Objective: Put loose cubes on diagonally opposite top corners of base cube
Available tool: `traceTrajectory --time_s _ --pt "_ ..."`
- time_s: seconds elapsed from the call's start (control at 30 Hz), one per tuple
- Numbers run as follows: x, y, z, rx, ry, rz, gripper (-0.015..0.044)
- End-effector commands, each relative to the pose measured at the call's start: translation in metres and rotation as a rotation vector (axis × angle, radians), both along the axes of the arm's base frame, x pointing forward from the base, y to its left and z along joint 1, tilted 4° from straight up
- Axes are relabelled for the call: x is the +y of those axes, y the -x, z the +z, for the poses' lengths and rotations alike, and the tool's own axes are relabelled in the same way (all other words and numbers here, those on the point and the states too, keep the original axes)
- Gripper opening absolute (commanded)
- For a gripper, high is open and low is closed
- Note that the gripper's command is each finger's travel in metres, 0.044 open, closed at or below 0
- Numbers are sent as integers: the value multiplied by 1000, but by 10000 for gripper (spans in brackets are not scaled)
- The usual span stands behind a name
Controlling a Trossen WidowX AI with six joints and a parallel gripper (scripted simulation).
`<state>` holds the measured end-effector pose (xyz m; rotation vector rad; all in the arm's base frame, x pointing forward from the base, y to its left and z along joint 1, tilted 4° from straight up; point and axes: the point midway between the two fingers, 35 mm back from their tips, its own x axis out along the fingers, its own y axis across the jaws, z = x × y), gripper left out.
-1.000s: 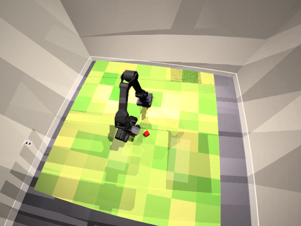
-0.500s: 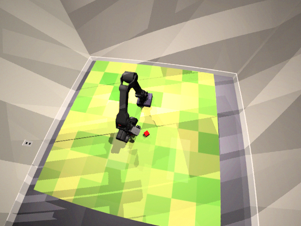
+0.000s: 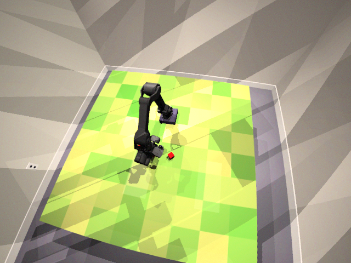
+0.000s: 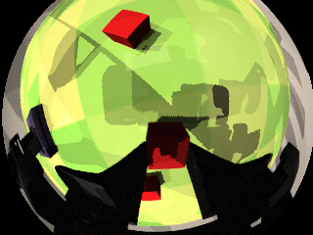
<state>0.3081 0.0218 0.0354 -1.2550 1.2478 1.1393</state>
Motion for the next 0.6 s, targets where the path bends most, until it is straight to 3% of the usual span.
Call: traceTrajectory --time_s 0.0,0.57 --pt "2 -3 14 -10 -6 1 105" --pt "5 0 67 -10 -7 1 105"
